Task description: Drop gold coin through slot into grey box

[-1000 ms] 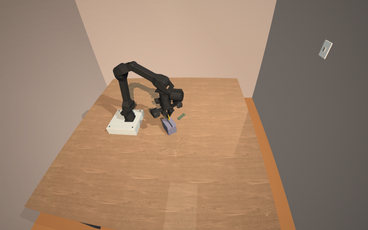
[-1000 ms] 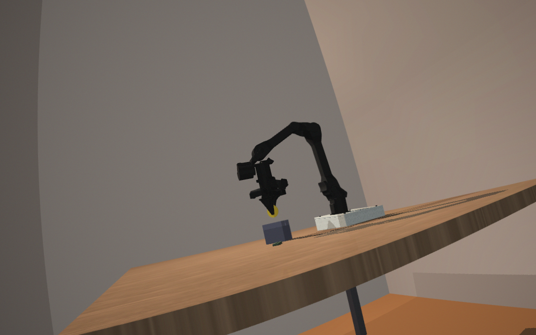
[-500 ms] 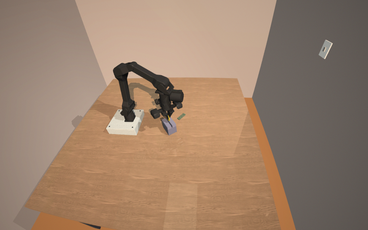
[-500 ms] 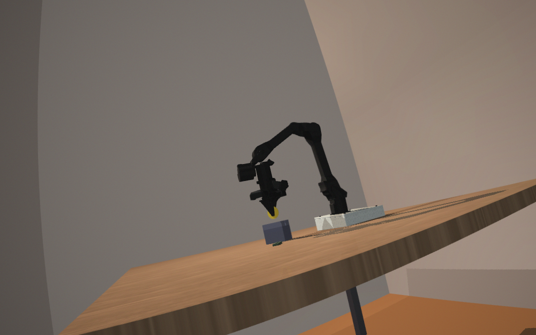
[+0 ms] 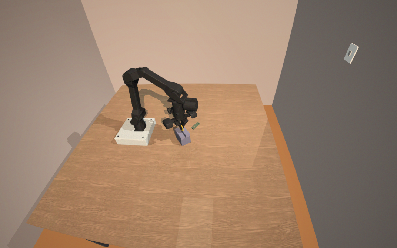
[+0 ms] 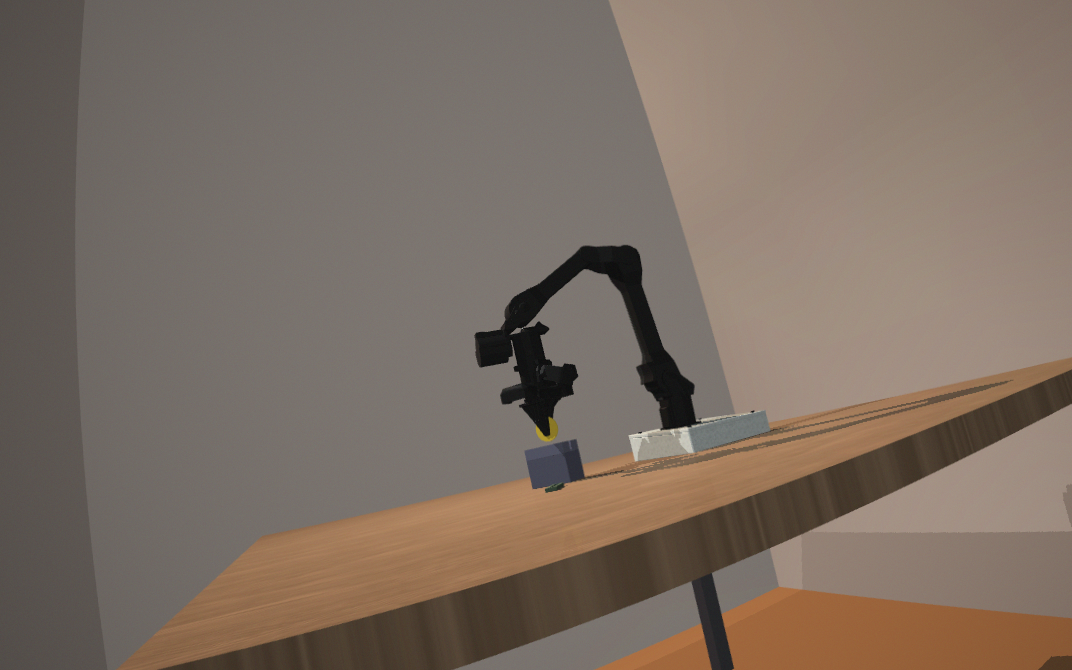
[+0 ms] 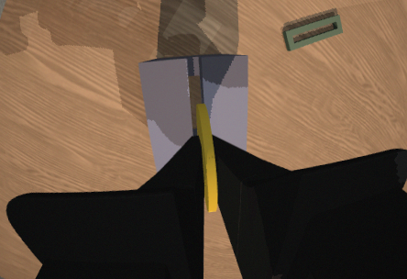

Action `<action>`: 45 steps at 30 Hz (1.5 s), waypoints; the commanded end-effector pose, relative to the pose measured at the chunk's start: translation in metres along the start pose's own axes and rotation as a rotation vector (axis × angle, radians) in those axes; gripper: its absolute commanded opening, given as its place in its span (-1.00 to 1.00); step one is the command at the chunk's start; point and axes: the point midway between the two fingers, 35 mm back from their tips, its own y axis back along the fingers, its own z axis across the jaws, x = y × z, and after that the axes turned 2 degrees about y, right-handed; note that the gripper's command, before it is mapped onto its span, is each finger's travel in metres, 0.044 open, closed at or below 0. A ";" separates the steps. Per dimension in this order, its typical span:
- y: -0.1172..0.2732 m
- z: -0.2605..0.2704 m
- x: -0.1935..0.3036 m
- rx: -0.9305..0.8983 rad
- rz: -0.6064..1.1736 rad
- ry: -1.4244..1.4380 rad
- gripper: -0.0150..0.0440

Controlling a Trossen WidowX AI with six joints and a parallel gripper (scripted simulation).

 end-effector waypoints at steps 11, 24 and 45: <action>-0.004 0.000 0.000 0.000 0.000 0.001 -0.31; -0.004 0.000 0.000 0.000 0.000 0.001 0.05; 0.057 0.003 -0.003 -0.006 -0.005 -0.002 1.00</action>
